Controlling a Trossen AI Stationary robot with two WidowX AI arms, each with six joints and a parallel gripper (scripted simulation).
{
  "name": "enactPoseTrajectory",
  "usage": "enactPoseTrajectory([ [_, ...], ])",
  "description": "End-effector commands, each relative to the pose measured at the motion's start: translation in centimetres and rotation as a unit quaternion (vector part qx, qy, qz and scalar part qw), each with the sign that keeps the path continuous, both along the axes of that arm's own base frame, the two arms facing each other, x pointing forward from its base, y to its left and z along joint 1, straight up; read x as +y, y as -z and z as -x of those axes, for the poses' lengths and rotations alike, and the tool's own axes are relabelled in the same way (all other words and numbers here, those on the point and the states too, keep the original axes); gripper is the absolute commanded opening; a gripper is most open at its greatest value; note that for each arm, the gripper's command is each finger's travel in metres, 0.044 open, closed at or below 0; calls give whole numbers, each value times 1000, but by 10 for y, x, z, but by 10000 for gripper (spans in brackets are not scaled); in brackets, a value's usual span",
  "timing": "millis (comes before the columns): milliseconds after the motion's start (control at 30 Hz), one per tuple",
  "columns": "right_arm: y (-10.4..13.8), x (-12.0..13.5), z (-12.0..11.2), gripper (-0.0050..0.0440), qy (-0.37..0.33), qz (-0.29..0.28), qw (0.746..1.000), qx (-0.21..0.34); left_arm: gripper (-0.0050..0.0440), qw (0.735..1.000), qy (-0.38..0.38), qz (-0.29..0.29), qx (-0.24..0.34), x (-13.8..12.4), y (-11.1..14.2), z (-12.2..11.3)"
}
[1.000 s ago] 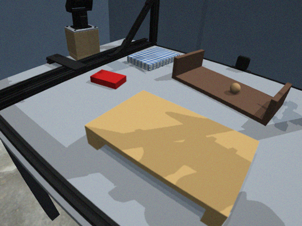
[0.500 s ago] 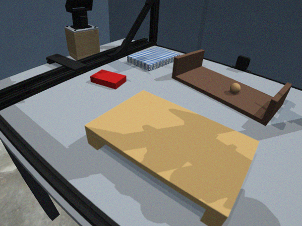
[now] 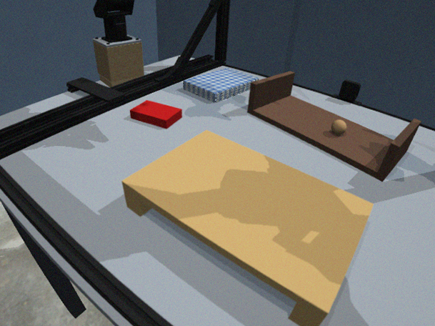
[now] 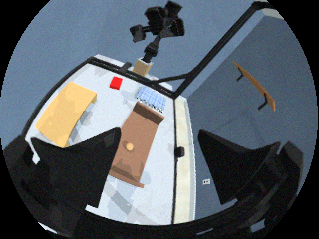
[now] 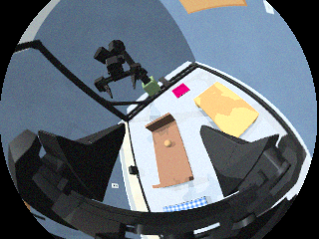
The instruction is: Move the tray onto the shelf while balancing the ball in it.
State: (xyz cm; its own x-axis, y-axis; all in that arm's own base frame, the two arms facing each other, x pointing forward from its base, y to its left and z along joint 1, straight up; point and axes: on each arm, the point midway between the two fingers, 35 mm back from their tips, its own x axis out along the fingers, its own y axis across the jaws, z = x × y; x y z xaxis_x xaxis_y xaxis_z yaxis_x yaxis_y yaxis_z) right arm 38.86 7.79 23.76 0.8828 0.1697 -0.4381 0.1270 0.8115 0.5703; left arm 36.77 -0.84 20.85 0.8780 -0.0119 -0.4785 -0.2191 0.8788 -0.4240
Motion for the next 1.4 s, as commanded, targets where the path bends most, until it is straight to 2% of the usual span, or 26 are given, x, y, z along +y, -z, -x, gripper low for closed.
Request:
enactPoseTrajectory([
  [0,24,26,-21,400,23,-74,992,102,400,994,-34,63,85,-3,30,-13],
  [100,44,42,-26,400,46,-110,980,160,400,984,-64,98,135,-5,50,-16],
  [167,44,42,-26,400,46,-110,980,160,400,984,-64,98,135,-5,50,-16],
  [200,53,46,-24,400,56,-118,974,188,400,980,-74,109,151,-5,57,-16],
  [333,87,73,-29,400,113,-164,940,276,400,949,-139,163,230,-7,89,-16],
  [667,155,113,-13,400,256,-194,846,425,400,861,-279,229,358,-10,145,-6],
  [733,155,113,-13,400,256,-194,846,425,400,861,-279,229,358,-10,145,-6],
  [900,189,131,3,400,345,-186,787,477,400,801,-360,246,411,-12,171,4],
  [1067,209,140,14,400,401,-176,750,497,400,761,-410,249,438,-12,185,11],
  [1200,215,143,18,400,418,-172,738,501,400,748,-425,249,445,-13,190,13],
  [1367,215,143,18,400,420,-171,736,502,400,746,-428,249,446,-13,190,14],
])
